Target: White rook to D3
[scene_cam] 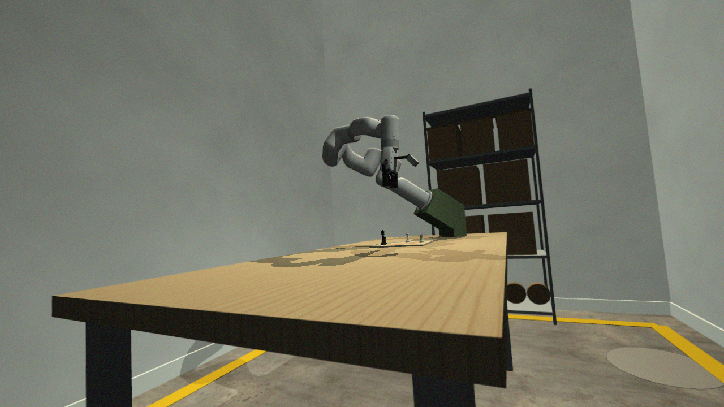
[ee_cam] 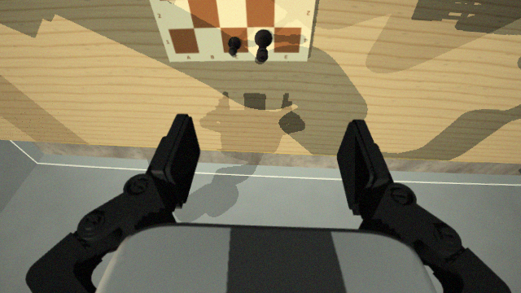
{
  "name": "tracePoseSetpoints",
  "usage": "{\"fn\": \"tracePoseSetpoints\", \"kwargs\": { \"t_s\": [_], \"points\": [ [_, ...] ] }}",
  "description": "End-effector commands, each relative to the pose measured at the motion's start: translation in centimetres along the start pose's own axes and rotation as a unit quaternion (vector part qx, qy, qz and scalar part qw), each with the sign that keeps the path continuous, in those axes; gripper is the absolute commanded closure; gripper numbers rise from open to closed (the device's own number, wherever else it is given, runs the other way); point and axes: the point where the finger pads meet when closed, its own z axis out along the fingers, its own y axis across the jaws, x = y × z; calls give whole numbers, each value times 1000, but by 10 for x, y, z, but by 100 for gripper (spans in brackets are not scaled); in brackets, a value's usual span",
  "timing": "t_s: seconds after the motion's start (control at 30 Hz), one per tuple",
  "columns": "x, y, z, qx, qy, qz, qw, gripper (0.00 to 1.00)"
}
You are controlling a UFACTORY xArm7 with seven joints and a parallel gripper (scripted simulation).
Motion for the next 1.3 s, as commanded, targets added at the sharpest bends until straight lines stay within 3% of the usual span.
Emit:
{"fn": "tracePoseSetpoints", "kwargs": {
  "t_s": [0.0, 0.27, 0.33, 0.73, 0.8, 1.27],
  "points": [
    [-17, 6, 5, 24, 14, -1, 1000, 0],
    [-17, 6, 5, 24, 14, -1, 1000, 0],
    [-55, 11, 22, 80, 62, -2, 995, 0],
    [-55, 11, 22, 80, 62, -2, 995, 0],
    [-91, 9, 41, 127, 127, -5, 984, 0],
    [-91, 9, 41, 127, 127, -5, 984, 0]
  ]
}}
